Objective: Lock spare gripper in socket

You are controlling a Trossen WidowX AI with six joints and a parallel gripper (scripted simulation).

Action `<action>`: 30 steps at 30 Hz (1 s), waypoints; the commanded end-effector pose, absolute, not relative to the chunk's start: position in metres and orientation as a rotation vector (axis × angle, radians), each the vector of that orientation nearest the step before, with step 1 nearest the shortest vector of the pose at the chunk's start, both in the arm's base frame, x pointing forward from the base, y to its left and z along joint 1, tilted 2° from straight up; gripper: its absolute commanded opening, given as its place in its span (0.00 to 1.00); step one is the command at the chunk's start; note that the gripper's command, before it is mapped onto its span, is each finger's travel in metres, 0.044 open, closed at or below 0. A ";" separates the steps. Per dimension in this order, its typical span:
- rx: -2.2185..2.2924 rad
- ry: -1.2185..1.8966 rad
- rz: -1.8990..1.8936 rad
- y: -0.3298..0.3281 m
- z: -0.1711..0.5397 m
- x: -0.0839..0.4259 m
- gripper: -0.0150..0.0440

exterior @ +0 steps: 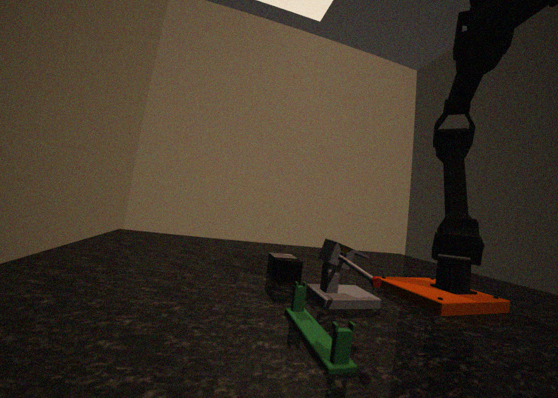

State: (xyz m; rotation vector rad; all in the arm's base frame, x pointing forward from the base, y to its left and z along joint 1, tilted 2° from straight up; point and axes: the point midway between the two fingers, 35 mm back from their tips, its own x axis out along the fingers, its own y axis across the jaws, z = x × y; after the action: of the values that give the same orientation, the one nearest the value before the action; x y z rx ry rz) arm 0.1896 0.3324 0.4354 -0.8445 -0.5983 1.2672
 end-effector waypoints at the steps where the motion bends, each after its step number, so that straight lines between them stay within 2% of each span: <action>1: -0.978 -0.278 1.220 0.315 0.378 0.243 0.76; 12: -1.178 0.427 1.157 0.227 0.261 0.305 0.76; 23: -1.251 1.153 1.179 0.106 0.191 0.292 0.76; 30: -1.250 1.201 1.186 0.099 0.188 0.289 0.76</action>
State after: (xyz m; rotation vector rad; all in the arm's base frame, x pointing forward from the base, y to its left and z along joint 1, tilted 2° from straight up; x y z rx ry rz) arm 0.2927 0.1079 0.1885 -1.2376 1.1464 1.1760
